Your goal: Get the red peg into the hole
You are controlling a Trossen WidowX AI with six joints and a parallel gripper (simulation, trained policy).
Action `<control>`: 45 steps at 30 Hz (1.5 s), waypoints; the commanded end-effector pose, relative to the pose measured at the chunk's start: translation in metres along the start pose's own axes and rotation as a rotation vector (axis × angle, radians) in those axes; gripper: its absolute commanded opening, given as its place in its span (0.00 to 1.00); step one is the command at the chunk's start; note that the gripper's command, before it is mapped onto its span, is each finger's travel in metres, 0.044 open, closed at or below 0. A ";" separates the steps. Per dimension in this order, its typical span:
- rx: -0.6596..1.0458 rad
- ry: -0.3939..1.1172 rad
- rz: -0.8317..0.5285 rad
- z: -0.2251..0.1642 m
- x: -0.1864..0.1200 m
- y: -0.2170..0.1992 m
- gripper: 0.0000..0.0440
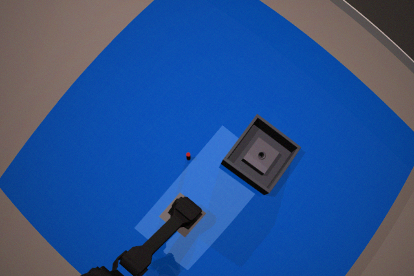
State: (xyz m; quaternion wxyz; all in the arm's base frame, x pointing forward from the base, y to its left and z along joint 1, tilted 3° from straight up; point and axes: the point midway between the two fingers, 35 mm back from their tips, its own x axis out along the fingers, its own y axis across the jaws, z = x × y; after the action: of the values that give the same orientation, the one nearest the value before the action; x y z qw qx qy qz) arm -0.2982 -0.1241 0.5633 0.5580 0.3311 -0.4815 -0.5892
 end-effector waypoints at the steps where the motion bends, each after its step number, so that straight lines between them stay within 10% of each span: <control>1: -0.106 0.025 0.056 -0.047 0.003 0.042 1.00; 21: -0.662 0.316 0.376 -0.341 -0.043 0.141 1.00; 45: -1.209 0.887 0.661 -0.572 -0.180 0.034 1.00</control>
State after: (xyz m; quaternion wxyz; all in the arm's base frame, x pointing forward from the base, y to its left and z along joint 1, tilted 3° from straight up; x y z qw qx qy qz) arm 0.2597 -0.0706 0.4149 0.9189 0.0244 0.0684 -0.3877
